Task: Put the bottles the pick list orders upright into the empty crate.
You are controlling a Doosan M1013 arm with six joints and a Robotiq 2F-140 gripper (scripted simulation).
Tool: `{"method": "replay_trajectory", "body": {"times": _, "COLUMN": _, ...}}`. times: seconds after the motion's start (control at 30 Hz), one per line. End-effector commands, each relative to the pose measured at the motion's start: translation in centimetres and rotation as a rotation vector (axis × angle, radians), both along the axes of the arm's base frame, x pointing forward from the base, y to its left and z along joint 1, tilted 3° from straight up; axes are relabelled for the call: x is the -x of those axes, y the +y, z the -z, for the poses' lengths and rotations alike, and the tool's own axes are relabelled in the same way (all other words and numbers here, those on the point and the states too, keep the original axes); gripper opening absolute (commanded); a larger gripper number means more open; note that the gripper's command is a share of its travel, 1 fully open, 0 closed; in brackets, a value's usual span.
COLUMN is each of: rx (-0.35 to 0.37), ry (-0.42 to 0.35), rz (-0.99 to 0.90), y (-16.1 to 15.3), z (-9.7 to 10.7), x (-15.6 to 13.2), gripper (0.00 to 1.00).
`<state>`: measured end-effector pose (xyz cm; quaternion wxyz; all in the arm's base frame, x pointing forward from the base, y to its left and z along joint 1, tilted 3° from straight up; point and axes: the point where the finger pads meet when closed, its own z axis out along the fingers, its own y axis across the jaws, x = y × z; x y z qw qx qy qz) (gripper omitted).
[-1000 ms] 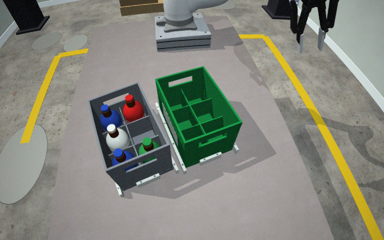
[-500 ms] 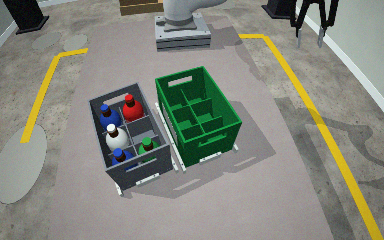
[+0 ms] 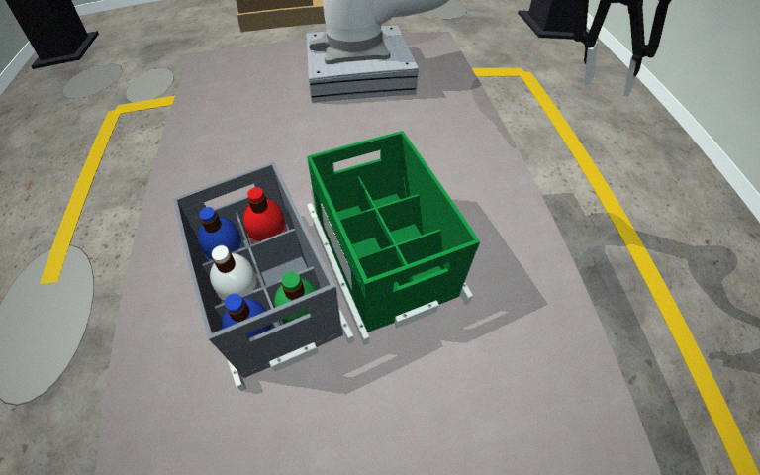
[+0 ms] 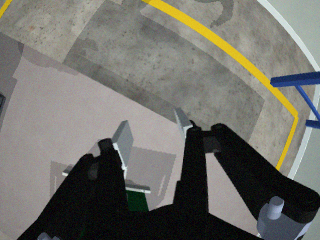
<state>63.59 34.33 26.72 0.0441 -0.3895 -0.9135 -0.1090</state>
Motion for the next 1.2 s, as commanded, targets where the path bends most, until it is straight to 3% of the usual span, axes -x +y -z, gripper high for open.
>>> {"method": "replay_trajectory", "body": {"times": 0.0, "rx": 0.020, "ry": 0.039, "rz": 0.151, "y": 0.1, "z": 0.0, "x": 0.6, "gripper": 0.38}}
{"method": "replay_trajectory", "body": {"times": 1.17, "rx": 0.108, "ry": 0.229, "rz": 1.104, "y": 0.7, "z": -0.1, "x": 3.7, "gripper": 0.38}}
